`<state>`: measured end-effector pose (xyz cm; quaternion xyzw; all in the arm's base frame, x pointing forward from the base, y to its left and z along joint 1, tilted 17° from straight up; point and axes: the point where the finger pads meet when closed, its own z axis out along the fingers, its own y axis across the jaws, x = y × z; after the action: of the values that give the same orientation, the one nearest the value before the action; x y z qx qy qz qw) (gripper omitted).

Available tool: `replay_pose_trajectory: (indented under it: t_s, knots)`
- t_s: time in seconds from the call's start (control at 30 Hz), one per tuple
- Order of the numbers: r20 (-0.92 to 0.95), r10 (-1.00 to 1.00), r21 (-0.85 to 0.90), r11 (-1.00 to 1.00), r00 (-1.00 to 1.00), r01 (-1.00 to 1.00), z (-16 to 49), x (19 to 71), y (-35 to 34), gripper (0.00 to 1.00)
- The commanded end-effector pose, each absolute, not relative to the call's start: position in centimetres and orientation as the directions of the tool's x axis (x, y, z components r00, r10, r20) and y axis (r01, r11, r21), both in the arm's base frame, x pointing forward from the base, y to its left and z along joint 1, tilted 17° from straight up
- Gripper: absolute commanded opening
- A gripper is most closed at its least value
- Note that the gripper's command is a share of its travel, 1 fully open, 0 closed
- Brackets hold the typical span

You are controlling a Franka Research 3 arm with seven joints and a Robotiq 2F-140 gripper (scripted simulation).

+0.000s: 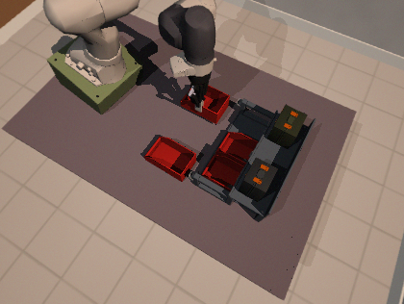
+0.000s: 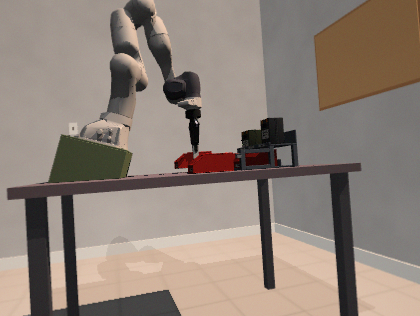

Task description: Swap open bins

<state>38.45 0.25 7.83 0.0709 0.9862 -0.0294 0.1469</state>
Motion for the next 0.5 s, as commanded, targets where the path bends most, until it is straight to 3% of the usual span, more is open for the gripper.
replay_pose_trajectory:
  t_s: [0.0, 0.47]
  knots:
    - [-0.293, 0.138, -0.035, 0.987, -0.946, 0.154, 7.9, 38.5, 0.3, 0.00]
    - [-0.293, 0.138, -0.035, 0.987, -0.946, 0.154, 8.5, 40.6, 0.1, 0.00]
